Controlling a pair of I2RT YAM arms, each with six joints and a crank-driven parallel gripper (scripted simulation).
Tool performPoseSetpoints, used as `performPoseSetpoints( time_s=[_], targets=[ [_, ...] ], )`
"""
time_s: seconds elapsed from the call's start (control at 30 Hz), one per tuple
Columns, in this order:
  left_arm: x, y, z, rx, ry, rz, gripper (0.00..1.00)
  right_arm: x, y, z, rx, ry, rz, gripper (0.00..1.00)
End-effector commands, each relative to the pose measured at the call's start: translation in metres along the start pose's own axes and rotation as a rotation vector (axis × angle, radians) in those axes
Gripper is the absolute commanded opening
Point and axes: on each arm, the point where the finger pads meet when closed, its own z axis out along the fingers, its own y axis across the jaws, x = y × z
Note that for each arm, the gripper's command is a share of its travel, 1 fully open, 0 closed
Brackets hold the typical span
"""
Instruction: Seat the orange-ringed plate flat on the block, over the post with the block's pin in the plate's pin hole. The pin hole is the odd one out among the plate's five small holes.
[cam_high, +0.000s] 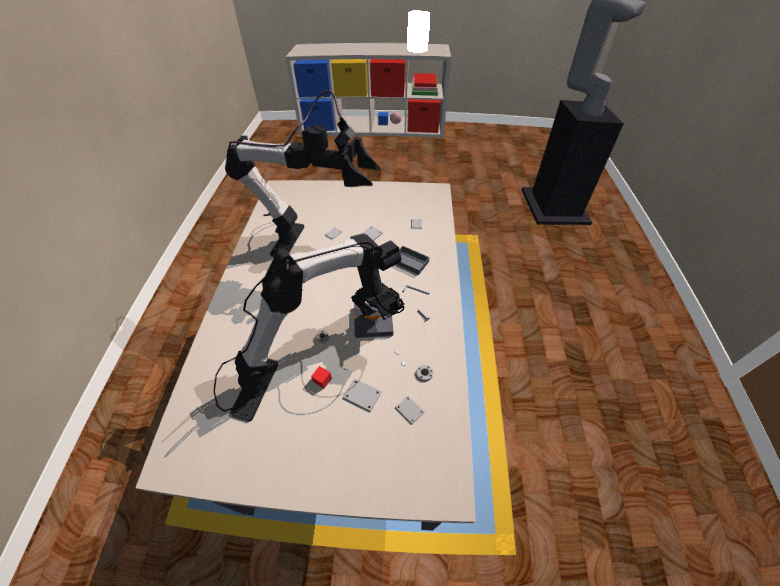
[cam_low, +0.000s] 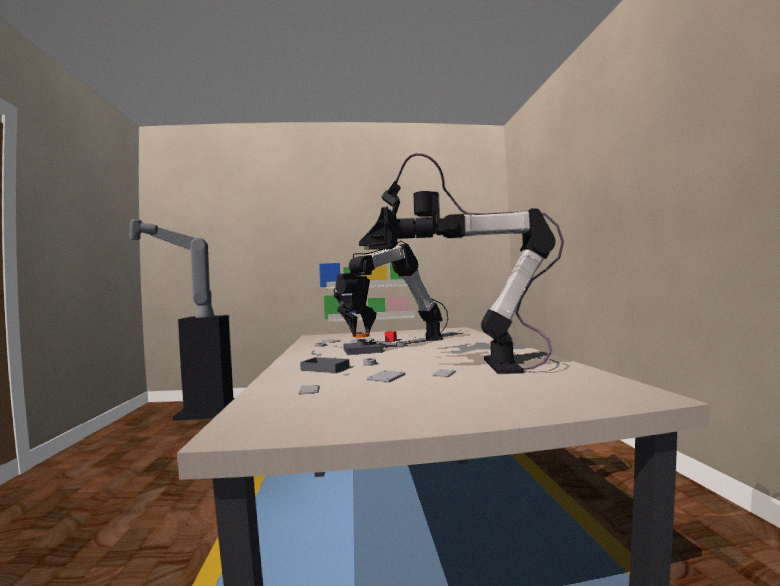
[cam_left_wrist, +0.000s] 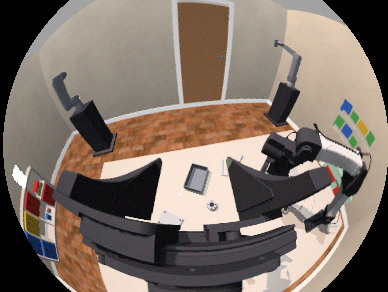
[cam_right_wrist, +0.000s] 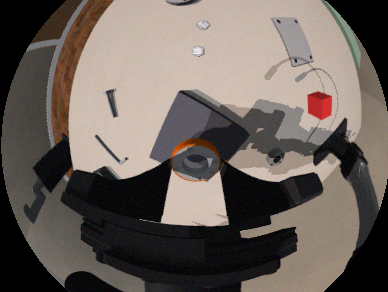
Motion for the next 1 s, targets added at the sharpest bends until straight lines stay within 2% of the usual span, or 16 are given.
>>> performPoseSetpoints(
  time_s=[0.0, 0.03, 0.27, 0.37, 0.43, 0.5, 0.73, 0.97],
  targets=[
    [0.002, -0.002, -0.006, 0.005, 0.004, -0.006, 1.0, -0.006, 0.001, -0.011, -0.023, -0.007, -0.003, 0.0],
    [0.002, -0.002, -0.006, 0.005, 0.004, -0.006, 1.0, 0.006, -0.001, -0.003, -0.02, 0.012, -0.018, 0.0],
    [0.002, -0.002, -0.006, 0.005, 0.004, -0.006, 1.0, 0.001, 0.0, 0.002, -0.017, -0.004, -0.013, 0.0],
    [0.002, -0.002, -0.006, 0.005, 0.004, -0.006, 1.0, 0.013, -0.001, 0.012, -0.004, 0.014, -0.03, 0.0],
    [0.002, -0.002, -0.006, 0.005, 0.004, -0.006, 1.0, 0.007, 0.0, 0.013, 0.002, -0.009, -0.026, 0.0],
    [0.002, -0.002, -0.006, 0.005, 0.004, -0.006, 1.0, 0.0, 0.007, -0.003, -0.047, -0.007, -0.002, 0.0],
    [0.002, -0.002, -0.006, 0.005, 0.004, -0.006, 1.0, -0.003, 0.01, -0.005, -0.053, -0.007, 0.003, 0.0],
    [0.002, -0.002, -0.006, 0.005, 0.004, -0.006, 1.0, 0.002, -0.002, 0.014, 0.0, -0.01, -0.014, 0.0]
  ],
)
